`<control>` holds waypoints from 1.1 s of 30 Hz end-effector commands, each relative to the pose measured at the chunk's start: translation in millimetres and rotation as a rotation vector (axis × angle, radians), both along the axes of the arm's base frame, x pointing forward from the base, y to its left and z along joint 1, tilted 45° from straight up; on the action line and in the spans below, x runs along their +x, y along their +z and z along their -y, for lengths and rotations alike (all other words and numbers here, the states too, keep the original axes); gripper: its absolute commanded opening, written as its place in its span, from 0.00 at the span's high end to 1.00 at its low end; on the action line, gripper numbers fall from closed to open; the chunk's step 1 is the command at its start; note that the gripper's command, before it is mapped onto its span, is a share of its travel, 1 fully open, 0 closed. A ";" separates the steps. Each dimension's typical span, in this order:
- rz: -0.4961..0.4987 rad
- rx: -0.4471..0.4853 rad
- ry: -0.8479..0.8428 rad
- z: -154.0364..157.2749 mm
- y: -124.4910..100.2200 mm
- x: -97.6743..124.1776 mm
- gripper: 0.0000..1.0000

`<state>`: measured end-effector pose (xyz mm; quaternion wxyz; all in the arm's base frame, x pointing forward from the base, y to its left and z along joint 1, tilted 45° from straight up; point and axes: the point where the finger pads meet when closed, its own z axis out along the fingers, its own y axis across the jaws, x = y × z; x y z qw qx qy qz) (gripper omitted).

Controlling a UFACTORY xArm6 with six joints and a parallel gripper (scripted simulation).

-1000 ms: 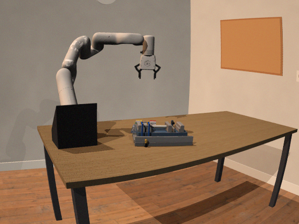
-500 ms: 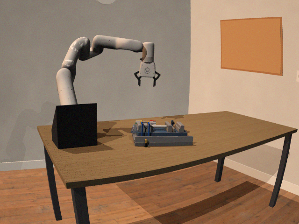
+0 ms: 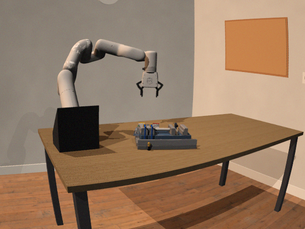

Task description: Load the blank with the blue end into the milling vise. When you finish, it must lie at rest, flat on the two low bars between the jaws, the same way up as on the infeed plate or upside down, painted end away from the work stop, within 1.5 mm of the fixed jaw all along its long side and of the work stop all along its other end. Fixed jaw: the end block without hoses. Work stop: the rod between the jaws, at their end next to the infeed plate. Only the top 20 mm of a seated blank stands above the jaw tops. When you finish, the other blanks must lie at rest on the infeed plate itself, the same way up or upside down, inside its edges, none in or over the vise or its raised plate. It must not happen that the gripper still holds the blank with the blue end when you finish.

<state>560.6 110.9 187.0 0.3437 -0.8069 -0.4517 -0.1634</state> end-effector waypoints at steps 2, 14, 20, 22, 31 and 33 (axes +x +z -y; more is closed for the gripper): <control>0.009 0.000 -0.005 -3.7 -2.7 2.7 0.00; 0.009 0.000 -0.005 -9.6 -8.5 2.8 0.00; 0.009 0.000 -0.005 -9.6 -8.5 2.8 0.00; 0.009 0.000 -0.005 -8.3 -7.2 2.8 0.00; 0.009 0.000 -0.005 -4.0 -2.7 2.9 0.00; 0.009 0.000 -0.005 -4.0 -2.7 2.9 0.00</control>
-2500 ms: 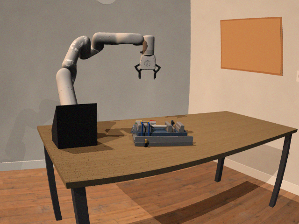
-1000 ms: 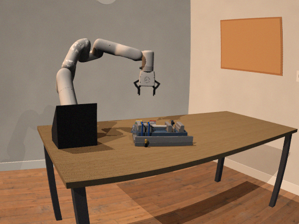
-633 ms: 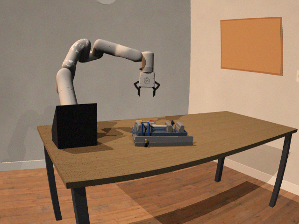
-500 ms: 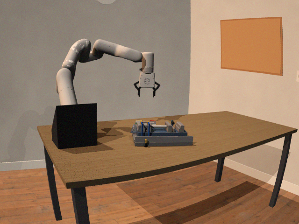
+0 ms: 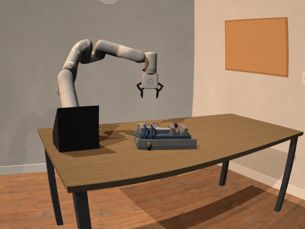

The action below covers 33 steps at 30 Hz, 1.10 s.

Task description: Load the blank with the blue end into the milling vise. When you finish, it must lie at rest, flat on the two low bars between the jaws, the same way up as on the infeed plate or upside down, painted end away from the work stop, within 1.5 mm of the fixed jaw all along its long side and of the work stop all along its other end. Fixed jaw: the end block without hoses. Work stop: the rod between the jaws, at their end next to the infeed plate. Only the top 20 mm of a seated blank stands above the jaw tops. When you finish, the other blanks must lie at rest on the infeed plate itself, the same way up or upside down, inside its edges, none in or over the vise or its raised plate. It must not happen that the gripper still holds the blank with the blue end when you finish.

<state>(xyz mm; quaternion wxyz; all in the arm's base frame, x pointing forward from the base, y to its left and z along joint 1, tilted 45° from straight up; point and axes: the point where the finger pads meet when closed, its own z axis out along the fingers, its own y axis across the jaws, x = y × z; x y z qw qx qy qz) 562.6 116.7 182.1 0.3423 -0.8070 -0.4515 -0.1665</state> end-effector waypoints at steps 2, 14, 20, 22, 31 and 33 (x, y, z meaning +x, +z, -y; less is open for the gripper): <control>0.003 0.000 -0.002 1.8 2.3 0.9 0.00; 0.003 0.000 -0.002 4.8 5.3 1.0 0.00; 0.003 0.000 -0.002 4.8 5.3 1.0 0.00; 0.003 0.000 -0.002 4.9 5.4 1.0 0.00; 0.003 0.000 -0.002 6.4 6.9 1.0 0.00; 0.003 0.000 -0.002 6.4 6.9 1.0 0.00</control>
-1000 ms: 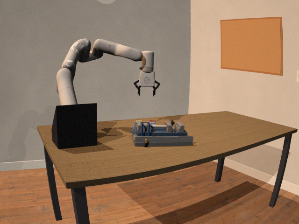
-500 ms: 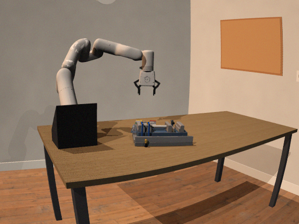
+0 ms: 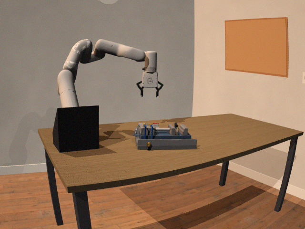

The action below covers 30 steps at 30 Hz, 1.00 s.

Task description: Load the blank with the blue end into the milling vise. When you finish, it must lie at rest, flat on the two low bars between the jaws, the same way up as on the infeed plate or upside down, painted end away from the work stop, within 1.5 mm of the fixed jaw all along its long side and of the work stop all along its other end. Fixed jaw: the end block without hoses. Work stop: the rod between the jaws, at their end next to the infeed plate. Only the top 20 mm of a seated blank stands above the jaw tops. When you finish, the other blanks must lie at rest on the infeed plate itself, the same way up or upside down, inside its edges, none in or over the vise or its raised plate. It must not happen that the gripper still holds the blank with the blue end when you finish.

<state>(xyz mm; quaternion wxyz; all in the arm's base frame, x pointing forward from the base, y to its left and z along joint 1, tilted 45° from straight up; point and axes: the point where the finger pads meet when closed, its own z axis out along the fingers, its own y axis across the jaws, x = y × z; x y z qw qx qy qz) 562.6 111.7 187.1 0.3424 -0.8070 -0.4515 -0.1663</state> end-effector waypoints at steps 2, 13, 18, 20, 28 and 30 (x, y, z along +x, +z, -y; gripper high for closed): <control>0.004 0.000 -0.002 1.4 1.9 1.0 0.00; 0.004 0.000 -0.002 31.9 -25.4 -24.1 0.00; 0.004 0.000 -0.002 39.5 -32.1 -30.4 0.00; 0.004 0.000 -0.002 39.5 -32.1 -30.4 0.00; 0.003 -0.001 -0.002 54.7 -45.7 -42.9 0.00; 0.003 -0.001 -0.002 60.3 -50.6 -47.4 0.00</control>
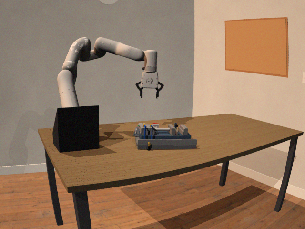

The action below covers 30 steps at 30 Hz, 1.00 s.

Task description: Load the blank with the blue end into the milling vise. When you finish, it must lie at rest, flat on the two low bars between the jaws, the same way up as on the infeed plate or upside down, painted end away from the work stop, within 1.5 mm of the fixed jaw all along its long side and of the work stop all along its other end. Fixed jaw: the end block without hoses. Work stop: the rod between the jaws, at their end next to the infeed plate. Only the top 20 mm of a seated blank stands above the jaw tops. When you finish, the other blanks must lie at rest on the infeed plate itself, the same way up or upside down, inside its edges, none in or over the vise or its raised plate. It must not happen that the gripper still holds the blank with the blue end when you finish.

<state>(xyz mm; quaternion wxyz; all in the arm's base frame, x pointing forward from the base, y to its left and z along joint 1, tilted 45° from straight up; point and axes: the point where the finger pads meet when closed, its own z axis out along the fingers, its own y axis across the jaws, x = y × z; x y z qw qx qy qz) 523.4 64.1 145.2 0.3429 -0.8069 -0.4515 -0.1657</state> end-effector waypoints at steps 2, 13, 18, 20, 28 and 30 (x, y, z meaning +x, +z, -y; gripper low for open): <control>0.005 -0.001 -0.003 18.2 -13.5 -12.7 0.00; 0.004 -0.001 -0.003 15.2 -11.0 -10.4 0.00; 0.005 -0.001 -0.002 12.9 -8.7 -8.3 0.00; 0.005 -0.001 -0.002 12.4 -8.3 -7.9 0.00; 0.005 -0.001 -0.002 11.8 -7.8 -7.4 0.00; 0.005 -0.001 -0.002 11.1 -7.1 -6.8 0.00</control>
